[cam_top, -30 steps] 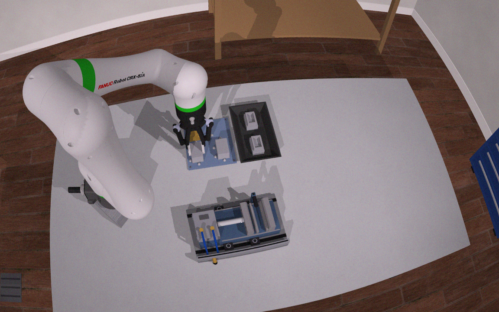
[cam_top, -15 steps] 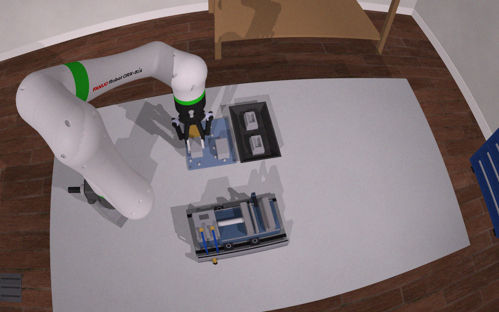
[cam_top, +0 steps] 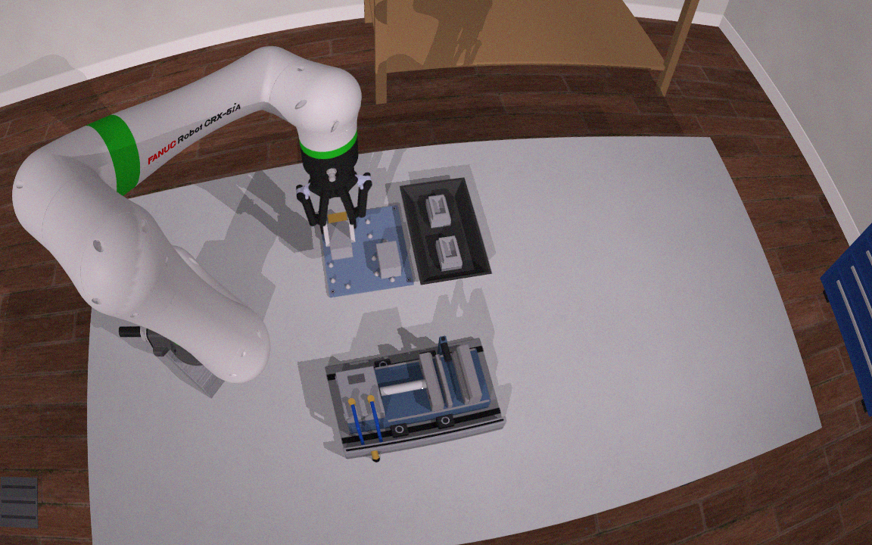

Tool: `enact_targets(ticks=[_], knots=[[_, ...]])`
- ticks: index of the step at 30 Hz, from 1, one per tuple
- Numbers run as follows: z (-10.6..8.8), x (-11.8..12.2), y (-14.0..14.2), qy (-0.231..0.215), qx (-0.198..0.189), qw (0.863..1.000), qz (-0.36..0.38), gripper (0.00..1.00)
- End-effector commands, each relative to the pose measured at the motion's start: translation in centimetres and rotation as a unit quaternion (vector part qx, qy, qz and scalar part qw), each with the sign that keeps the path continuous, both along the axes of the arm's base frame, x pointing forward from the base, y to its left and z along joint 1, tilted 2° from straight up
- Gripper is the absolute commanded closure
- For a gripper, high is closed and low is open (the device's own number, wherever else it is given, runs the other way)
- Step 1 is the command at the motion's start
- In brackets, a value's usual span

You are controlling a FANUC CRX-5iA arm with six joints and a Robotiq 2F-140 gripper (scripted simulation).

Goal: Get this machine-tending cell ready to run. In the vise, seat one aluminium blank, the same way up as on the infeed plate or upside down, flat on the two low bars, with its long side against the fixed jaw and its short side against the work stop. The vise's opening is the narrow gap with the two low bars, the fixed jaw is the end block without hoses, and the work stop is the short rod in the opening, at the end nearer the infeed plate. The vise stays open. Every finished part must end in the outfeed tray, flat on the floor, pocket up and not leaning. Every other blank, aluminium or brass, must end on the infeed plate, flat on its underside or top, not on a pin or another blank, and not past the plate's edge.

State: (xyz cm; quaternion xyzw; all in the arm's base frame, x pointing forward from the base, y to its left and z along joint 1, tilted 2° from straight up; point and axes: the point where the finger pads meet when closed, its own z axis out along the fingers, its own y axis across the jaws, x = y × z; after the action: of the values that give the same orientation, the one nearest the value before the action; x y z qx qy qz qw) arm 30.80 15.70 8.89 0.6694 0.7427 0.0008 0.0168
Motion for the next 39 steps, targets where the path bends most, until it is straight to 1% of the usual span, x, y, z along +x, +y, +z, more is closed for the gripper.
enact_targets(ticks=[1,7,17,19,21,25,32,34,35,39], knots=[[0.9,0.0,0.0,0.000,0.000,1.000,0.000,1.00],[1.9,-0.1,0.1,0.000,0.000,1.000,0.000,1.00],[2.2,0.3,-0.2,0.000,0.000,1.000,0.000,1.00],[2.4,1.6,-1.0,0.000,0.000,1.000,0.001,1.00],[2.7,3.9,-2.6,0.001,0.000,1.000,0.003,1.00],[3.0,5.9,-4.3,0.001,0.001,1.000,0.005,1.00],[3.3,9.6,-8.2,0.001,0.001,1.000,0.008,1.00],[3.3,9.6,-8.2,0.001,0.001,1.000,0.008,1.00],[3.4,11.0,-10.0,0.001,0.001,1.000,0.009,1.00],[3.4,12.5,-12.4,0.001,0.001,1.000,0.010,1.00]])
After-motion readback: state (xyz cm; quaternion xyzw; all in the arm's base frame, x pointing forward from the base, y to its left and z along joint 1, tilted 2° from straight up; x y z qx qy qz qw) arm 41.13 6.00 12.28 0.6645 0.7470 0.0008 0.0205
